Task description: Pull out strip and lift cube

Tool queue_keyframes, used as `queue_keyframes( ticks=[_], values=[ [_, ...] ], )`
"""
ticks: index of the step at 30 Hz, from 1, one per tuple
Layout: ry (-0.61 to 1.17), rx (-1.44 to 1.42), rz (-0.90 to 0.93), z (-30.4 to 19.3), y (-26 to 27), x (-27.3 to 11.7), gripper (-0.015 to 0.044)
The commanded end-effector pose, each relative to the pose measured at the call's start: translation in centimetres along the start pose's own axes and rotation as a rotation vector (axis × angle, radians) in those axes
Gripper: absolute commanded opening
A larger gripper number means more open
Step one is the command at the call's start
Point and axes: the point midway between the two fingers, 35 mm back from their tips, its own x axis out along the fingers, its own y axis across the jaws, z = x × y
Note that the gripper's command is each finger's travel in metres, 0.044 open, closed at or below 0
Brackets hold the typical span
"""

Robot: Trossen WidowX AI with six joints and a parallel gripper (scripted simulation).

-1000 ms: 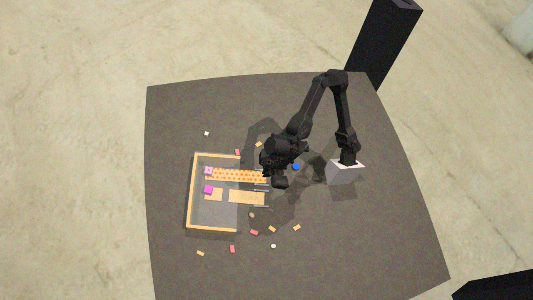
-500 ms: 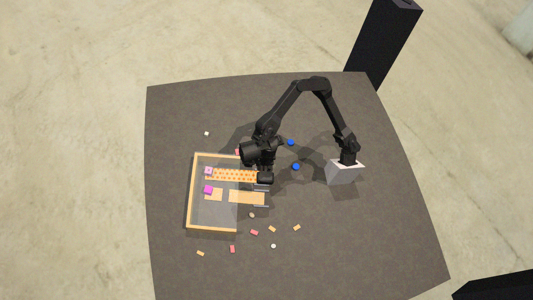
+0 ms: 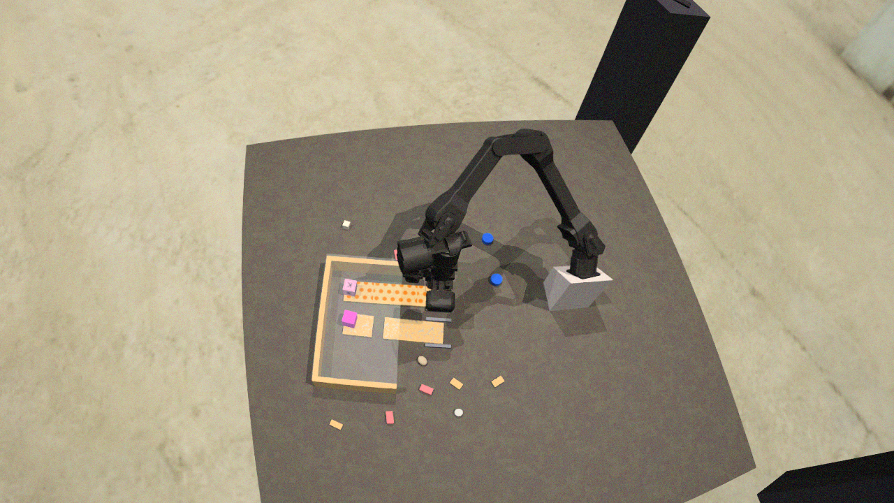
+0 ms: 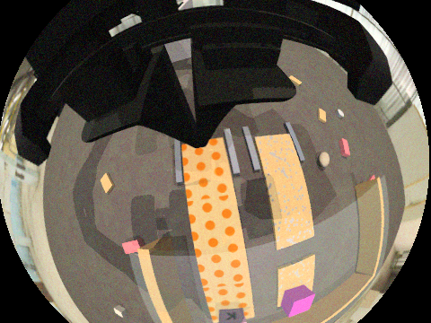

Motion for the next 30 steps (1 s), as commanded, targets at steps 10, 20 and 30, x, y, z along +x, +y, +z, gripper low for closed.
queue_keyframes(
  ticks=[10, 20, 30],
  values=[
    [0.009, -0.012, -0.003, -0.3, 0.0, 2.3, 0.0000],
    [0.009, -0.012, -0.005, -0.4, -0.1, 3.9, 0.0000],
    [0.009, -0.012, -0.007, -0.4, -0.3, 5.3, 0.0000]
  ],
)
